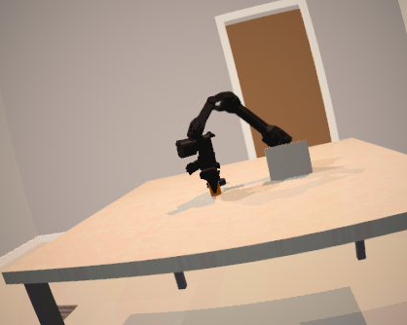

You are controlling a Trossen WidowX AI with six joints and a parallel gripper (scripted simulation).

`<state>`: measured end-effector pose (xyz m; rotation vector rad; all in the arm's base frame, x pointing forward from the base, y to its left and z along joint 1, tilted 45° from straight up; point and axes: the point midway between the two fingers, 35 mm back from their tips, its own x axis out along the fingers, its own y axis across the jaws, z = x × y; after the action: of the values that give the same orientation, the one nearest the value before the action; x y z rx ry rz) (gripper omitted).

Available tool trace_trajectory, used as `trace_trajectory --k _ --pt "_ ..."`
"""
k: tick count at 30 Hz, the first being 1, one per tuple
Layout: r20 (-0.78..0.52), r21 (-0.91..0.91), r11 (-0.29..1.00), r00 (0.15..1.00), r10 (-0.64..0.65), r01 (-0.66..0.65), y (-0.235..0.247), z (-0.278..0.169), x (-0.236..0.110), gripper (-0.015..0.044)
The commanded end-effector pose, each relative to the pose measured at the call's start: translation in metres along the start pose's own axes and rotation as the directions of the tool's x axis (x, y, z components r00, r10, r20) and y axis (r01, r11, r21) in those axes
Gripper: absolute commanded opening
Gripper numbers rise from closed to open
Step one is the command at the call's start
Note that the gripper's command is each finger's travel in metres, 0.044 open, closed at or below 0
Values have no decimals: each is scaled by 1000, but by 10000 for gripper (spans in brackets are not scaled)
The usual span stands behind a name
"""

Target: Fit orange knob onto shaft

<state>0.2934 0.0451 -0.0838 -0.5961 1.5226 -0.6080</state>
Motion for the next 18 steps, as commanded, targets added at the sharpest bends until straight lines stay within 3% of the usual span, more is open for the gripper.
trace_trajectory --k 1,7,18 --pt "-1 1 1000 1000 0 0 0 0 0 79" --pt "-1 1 1000 1000 0 0 0 0 0 236" --pt "-1 1 1000 1000 0 0 0 0 0 240"
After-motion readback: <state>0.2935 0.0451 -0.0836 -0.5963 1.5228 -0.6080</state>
